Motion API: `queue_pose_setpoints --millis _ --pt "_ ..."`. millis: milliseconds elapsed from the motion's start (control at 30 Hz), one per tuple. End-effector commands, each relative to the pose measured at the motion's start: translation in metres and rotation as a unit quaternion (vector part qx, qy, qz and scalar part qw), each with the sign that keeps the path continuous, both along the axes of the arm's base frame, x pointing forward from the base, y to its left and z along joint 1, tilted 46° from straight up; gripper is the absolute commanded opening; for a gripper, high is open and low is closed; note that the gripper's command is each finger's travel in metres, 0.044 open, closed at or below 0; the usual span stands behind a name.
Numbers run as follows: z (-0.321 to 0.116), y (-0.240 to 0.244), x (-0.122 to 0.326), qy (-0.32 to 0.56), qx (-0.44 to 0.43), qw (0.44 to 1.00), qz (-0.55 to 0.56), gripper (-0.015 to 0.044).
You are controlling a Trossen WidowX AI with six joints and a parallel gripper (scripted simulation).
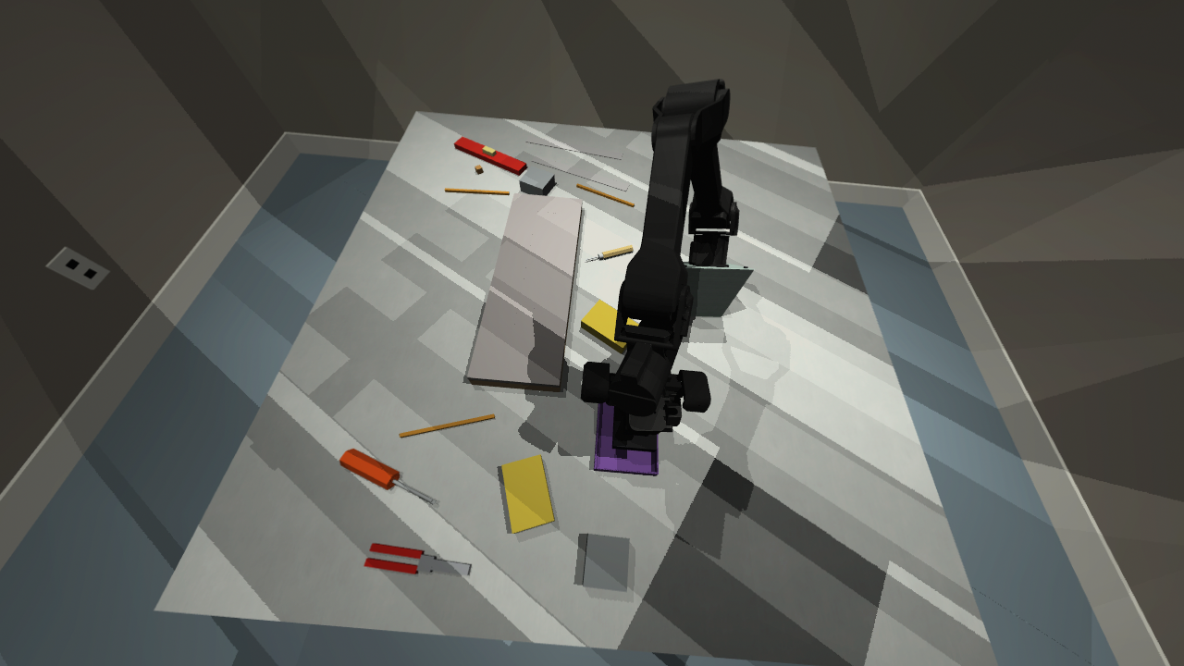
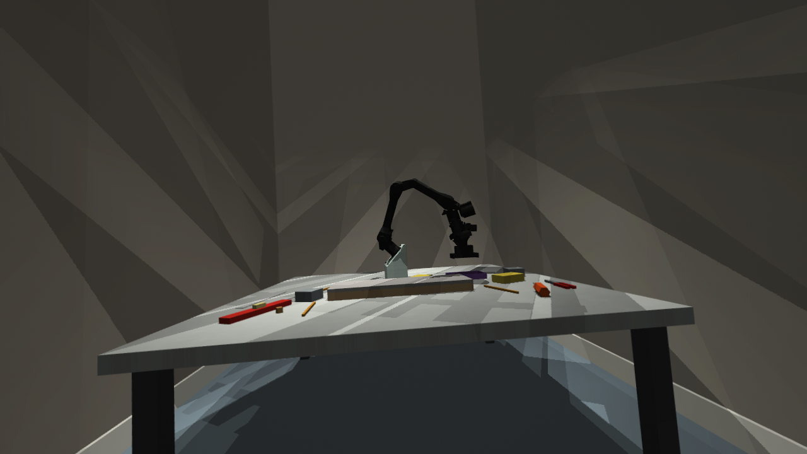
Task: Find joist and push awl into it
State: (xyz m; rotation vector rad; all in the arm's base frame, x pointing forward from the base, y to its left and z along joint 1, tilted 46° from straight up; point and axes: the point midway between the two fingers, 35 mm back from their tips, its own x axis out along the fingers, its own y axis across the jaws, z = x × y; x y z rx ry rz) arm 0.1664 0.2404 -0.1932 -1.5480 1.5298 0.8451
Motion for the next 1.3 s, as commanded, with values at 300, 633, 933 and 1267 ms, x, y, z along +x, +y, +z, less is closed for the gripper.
queue_pose_setpoints --millis 300,633,933,1267 --pt "-0.023 -0.020 0.004 0.000 0.004 1.000 0.001 0.0000" --pt "-0.043 -0.040 0.004 0.000 0.003 1.000 0.001 0.0000" --pt "-0.054 -0.053 0.004 0.000 0.002 1.000 0.001 0.0000" --pt "-0.065 -0.064 0.004 -0.001 0.002 1.000 0.001 0.0000"
